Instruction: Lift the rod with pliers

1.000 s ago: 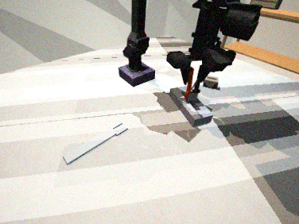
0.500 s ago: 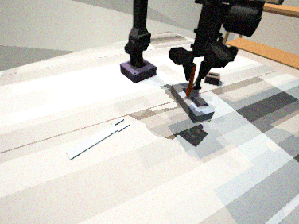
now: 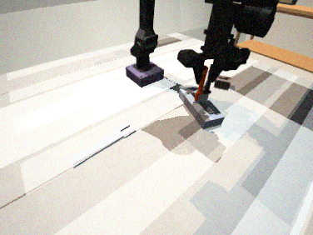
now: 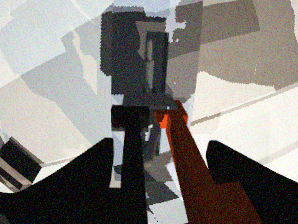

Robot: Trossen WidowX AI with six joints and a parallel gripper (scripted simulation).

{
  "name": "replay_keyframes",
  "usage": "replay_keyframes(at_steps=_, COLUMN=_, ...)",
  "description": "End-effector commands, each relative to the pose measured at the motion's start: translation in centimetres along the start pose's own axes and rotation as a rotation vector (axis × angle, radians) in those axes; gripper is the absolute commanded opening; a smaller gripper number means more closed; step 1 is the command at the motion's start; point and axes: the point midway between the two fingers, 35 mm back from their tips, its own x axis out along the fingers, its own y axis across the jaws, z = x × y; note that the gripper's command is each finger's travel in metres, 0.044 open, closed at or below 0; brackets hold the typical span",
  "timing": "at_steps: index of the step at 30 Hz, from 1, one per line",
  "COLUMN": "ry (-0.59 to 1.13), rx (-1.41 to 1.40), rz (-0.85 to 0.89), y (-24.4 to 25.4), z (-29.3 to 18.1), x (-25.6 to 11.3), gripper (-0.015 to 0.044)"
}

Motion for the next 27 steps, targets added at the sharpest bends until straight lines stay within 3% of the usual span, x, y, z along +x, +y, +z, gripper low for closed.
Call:
replay_keyframes(at_steps=1, ry=-0.002, rx=0.005, rz=0.005, y=0.16, z=0.1, x=-0.03, gripper=0.0235)
replay_keyframes(at_steps=21, ry=-0.002, rx=0.005, rz=0.005, y=0.23, z=0.1, x=-0.04, gripper=0.0226)
replay_keyframes(at_steps=25, ry=-0.002, rx=0.005, rz=0.005, y=0.23, z=0.1, x=-0.04, gripper=0.0121)
replay_keyframes(at_steps=27, ry=-0.002, rx=0.005, rz=0.005, y=0.23, z=0.1, x=-0.04, gripper=0.0106)
